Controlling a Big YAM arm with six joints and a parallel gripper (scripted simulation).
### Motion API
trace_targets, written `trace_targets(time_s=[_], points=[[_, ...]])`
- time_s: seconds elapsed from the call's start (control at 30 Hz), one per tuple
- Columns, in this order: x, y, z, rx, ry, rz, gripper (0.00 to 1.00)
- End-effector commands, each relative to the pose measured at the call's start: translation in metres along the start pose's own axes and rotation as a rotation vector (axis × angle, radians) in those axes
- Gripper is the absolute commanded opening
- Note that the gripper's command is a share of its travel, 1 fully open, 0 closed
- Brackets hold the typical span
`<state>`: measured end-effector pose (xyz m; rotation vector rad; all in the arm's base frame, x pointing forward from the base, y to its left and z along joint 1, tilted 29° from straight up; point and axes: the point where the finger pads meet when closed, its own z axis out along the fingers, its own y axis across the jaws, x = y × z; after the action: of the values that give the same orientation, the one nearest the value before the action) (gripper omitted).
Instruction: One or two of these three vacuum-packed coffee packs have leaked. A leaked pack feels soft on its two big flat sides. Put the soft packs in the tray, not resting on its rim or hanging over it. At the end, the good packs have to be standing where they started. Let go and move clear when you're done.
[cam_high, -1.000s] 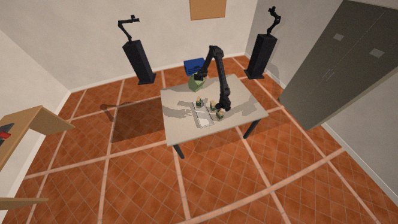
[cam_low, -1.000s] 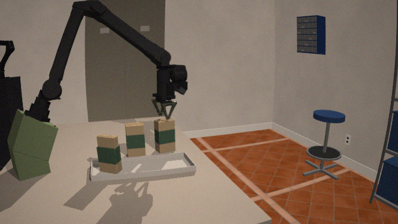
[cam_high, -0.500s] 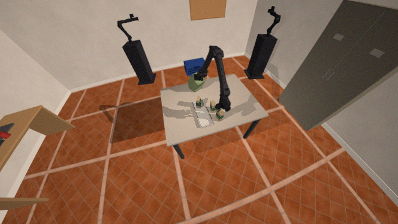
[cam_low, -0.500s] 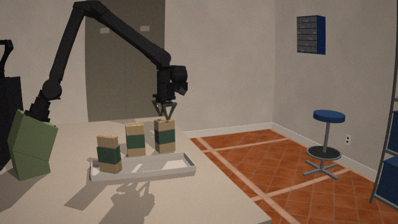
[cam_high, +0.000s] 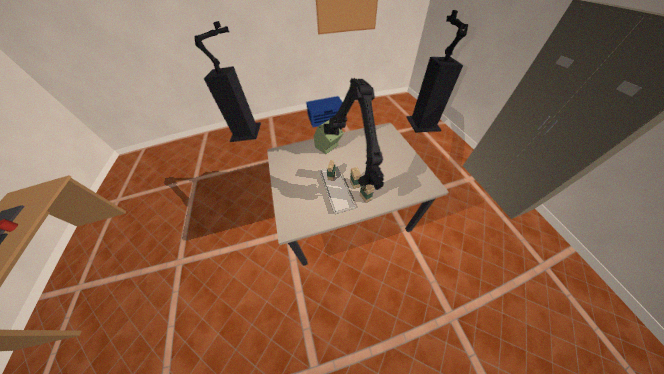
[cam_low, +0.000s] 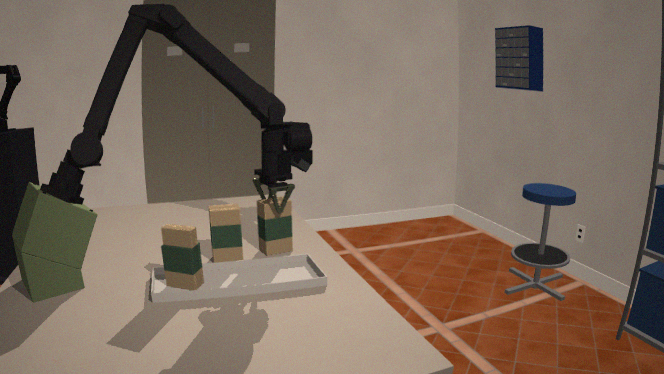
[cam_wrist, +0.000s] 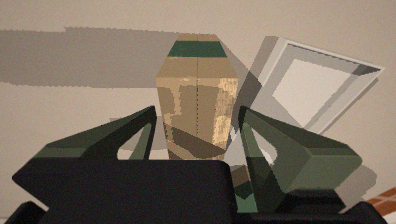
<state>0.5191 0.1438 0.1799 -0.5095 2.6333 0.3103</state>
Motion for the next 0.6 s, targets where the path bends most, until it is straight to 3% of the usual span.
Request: trace_targets(time_s=[0.0,0.07,0.2,0.3,0.4,0.57], points=[[-0.026,0.003,-0.021,0.01,-0.074,-0.001,0.77],[-0.013,0.002,0.005,0.003,-0.027,0.005,0.77],[-0.005,0.004,0.016,-0.002,-0.009,0.005,0.77],[-0.009,0.0,0.016,0.003,-0.018,0.011,0.77],[-0.018,0.004,-0.002,0.006,-0.054,0.002,0.77],[-0.017,0.003,0.001,0.005,-0.045,0.004,0.77]])
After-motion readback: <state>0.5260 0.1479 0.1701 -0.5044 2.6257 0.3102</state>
